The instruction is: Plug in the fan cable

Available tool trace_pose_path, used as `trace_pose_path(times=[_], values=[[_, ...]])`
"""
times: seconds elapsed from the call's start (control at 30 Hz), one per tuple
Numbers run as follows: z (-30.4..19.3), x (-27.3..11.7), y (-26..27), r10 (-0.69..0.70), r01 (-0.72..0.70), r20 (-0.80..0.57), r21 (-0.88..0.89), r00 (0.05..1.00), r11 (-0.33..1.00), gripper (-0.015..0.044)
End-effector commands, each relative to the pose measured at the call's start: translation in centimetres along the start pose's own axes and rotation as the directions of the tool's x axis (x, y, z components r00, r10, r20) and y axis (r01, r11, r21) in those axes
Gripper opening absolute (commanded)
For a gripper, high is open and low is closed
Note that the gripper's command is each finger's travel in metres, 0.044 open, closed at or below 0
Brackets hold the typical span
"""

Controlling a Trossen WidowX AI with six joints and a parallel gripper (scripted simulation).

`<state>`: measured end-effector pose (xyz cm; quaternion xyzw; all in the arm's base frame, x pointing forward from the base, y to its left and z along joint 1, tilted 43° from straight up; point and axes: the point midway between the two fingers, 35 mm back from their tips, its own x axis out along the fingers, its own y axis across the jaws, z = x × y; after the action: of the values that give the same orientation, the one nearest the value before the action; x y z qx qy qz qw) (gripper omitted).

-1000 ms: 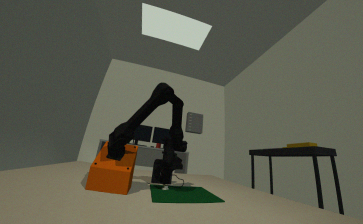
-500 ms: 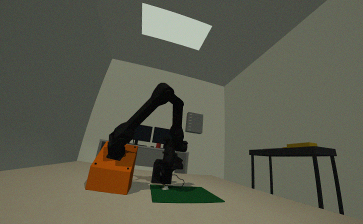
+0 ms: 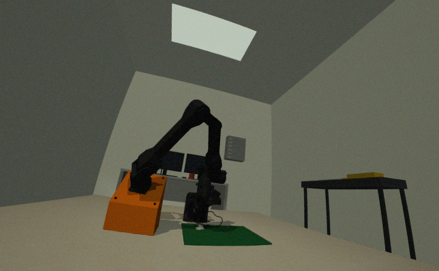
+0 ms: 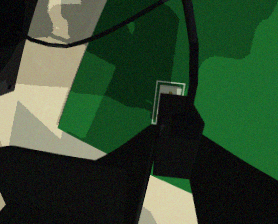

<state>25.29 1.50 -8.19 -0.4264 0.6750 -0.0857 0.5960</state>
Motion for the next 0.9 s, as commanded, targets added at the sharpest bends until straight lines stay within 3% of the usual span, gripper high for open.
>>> trace_pose_path(times=[0.0, 0.87], values=[[-0.14, -0.01, 0.06, -0.001, 0.001, 0.001, -0.013, 1.000, 1.000, 0.0000], [-0.14, -0.01, 0.21, -0.001, 0.001, 0.001, -0.016, 1.000, 1.000, 0.0000]])
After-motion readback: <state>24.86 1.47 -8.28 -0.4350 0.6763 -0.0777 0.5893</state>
